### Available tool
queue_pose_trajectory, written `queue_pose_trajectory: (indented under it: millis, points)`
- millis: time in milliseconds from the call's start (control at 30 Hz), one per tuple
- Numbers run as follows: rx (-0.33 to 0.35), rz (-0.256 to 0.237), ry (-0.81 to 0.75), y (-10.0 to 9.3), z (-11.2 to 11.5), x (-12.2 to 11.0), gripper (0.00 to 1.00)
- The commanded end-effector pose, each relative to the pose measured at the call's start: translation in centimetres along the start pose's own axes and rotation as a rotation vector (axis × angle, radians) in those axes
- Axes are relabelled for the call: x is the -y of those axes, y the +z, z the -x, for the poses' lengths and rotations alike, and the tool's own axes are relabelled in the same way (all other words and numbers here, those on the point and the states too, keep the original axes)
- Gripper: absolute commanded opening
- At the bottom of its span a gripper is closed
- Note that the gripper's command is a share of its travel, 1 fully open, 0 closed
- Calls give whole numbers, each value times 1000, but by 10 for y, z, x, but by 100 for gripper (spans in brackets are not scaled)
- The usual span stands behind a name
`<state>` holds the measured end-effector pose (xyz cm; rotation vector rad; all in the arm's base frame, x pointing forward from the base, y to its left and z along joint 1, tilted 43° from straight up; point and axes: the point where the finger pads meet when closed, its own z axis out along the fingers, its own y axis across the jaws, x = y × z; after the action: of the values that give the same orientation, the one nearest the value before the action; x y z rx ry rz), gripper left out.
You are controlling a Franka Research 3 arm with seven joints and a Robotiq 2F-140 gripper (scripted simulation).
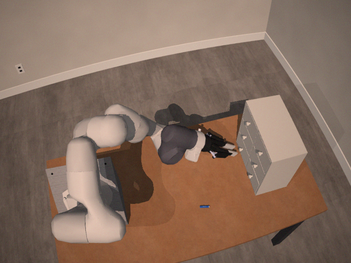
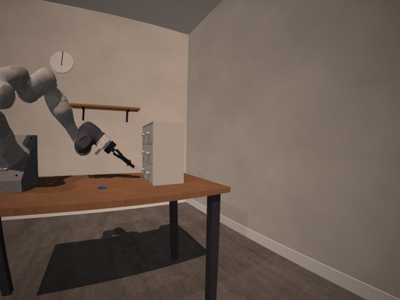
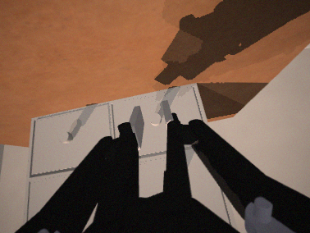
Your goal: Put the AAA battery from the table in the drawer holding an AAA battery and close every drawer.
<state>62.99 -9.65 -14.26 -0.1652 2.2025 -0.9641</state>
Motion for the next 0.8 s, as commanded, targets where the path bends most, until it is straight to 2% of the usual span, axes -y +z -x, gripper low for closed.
queue_pose_trajectory:
  millis: [0, 500, 767]
  points:
    - [0, -1, -8, 4, 2, 1, 20]
    - [0, -1, -8, 22, 17, 0, 20]
    - [0, -1, -8, 25, 20, 0, 20]
